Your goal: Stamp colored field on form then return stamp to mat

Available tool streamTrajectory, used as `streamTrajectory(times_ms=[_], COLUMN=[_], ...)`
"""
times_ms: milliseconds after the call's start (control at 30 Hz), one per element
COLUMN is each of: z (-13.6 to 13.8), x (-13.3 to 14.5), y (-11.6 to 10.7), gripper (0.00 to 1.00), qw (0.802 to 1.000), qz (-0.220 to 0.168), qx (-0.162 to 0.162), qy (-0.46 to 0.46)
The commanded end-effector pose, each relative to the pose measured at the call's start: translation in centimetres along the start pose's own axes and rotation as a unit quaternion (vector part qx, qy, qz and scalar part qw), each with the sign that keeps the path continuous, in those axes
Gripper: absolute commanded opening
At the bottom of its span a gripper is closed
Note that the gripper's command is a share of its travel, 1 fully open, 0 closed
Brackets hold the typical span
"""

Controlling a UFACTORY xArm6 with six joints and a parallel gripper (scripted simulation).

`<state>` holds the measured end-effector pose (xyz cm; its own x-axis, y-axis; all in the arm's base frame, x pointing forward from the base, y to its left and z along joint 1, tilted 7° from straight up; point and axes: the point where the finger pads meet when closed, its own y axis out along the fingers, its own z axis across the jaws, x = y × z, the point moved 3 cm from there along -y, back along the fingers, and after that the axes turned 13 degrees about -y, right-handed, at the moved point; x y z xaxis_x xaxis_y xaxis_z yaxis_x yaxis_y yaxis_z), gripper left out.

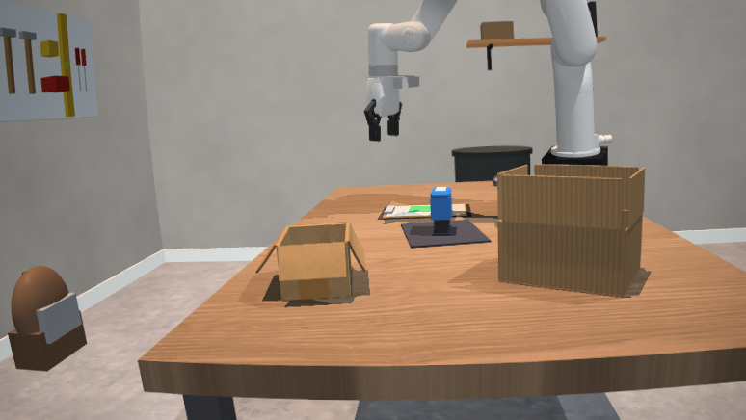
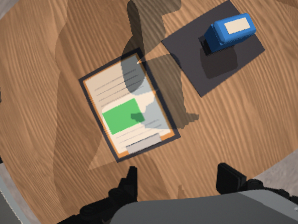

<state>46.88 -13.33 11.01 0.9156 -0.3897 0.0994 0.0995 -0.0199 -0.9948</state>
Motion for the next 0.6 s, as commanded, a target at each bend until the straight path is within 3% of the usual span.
streamTrajectory(times_ms=[0,167,467,500,567], z=[-2.5,-3.5,-3.5,-3.4,-2.7], x=[2.3,2.8,2.8,2.9,2.9], y=[0.7,0.9,1.0,2.0,6.6], gripper=[1.00,1.00,1.00,1.00,1.00], qw=[0.990,0.975,0.975,0.975,0.974], qz=[0.020,0.028,0.028,0.028,0.027], qx=[0.041,0.060,0.060,0.061,0.064], qy=[-0.131,-0.212,-0.213,-0.213,-0.214])
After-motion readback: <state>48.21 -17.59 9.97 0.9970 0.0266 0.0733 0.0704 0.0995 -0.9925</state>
